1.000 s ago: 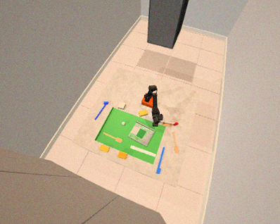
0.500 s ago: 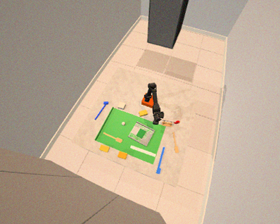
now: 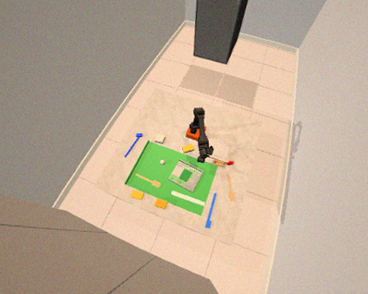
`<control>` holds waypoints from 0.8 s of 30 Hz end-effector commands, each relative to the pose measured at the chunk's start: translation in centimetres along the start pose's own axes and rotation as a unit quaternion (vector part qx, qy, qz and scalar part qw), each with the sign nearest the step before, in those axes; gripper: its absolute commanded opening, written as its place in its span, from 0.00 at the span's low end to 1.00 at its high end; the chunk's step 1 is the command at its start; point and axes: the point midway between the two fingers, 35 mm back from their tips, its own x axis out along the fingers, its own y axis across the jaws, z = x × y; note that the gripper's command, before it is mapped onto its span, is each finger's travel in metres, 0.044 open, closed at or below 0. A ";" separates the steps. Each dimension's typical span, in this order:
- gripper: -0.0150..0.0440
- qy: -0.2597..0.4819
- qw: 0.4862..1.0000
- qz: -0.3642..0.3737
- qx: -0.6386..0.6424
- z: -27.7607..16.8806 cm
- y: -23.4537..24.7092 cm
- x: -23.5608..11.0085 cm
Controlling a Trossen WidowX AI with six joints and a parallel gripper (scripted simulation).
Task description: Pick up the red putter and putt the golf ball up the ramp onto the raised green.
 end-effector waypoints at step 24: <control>0.25 0.046 0.937 -0.058 0.342 -15.2 -2.6 -4.7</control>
